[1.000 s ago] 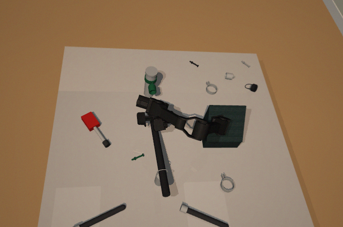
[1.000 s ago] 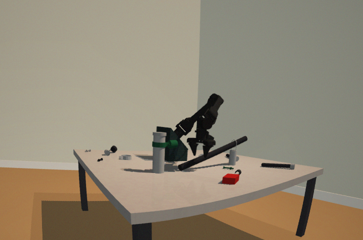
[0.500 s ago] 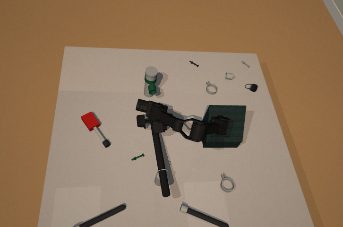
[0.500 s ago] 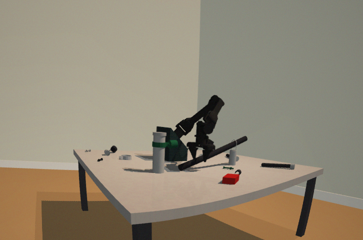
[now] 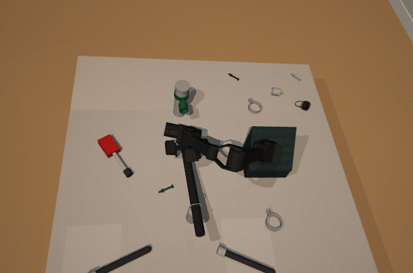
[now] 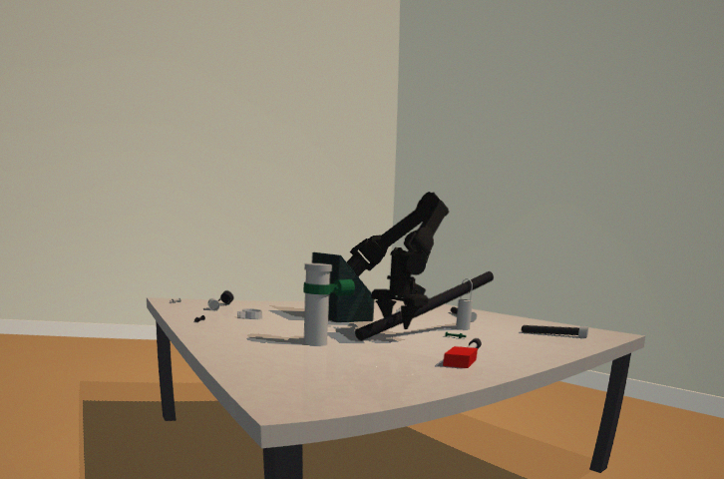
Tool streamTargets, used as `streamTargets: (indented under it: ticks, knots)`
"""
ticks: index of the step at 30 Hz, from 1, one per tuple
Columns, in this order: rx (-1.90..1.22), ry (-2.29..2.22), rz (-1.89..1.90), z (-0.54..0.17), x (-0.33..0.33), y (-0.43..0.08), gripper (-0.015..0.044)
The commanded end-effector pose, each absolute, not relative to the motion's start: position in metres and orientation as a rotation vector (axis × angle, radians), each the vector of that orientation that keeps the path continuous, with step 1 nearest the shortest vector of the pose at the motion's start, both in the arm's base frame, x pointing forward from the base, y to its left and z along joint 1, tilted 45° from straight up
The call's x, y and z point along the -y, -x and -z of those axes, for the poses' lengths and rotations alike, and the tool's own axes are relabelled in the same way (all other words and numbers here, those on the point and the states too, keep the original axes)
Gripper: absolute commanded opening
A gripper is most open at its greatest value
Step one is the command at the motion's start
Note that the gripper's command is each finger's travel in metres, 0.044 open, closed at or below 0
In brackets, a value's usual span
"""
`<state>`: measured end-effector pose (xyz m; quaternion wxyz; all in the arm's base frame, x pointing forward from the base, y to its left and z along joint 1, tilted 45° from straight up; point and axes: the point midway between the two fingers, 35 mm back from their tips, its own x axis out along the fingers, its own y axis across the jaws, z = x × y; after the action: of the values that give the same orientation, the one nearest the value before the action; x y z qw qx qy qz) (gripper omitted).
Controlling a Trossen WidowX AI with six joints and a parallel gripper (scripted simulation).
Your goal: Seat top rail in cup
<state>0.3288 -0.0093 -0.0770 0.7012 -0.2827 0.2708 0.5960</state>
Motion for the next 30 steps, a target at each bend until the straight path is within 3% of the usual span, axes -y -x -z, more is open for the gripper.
streamTargets:
  ticks: [1,6,12,16,30]
  knots:
    - [-0.605,0.615,-1.33,0.078,0.007,-0.326,0.0282]
    - [-0.605,0.615,-1.33,0.078,0.007,-0.326,0.0151]
    - [-0.605,0.615,-1.33,0.078,0.007,-0.326,0.0111]
    - [-0.605,0.616,-1.33,0.075,0.01,-0.327,0.0006]
    - [-0.745,0.749,-1.286,0.045,0.052,-0.324,0.0]
